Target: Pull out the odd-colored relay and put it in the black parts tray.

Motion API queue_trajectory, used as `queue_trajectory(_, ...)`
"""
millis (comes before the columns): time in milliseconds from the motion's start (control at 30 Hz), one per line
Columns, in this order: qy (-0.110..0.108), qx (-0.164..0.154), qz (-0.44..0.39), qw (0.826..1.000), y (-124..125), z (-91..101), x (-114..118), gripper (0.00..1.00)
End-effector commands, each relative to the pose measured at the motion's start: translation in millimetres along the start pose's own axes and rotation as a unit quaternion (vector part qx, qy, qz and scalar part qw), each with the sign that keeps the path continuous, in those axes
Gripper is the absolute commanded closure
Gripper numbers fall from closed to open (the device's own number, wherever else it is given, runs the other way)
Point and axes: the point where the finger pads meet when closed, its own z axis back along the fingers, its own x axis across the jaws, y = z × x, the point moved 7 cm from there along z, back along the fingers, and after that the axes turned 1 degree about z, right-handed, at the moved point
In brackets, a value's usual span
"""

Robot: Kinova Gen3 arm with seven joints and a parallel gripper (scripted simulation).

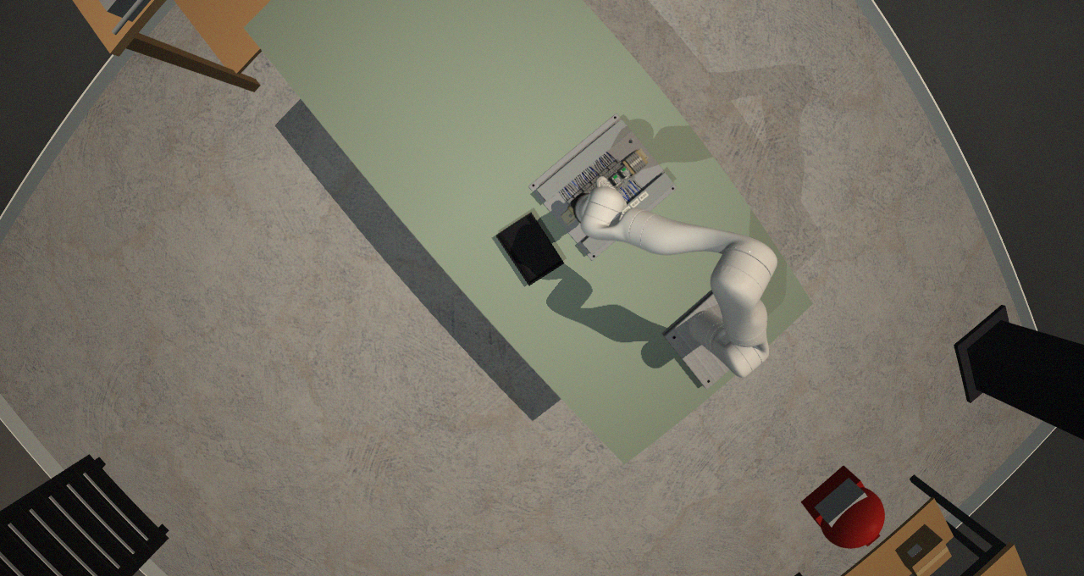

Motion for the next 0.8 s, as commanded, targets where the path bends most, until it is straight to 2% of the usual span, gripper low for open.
queue_trajectory(0,0.000,0.000,0.000,1.000,-0.1,0.9,-0.7,1.00)
queue_trajectory(767,-0.021,0.000,0.000,1.000,0.0,1.0,-4.9,1.00)
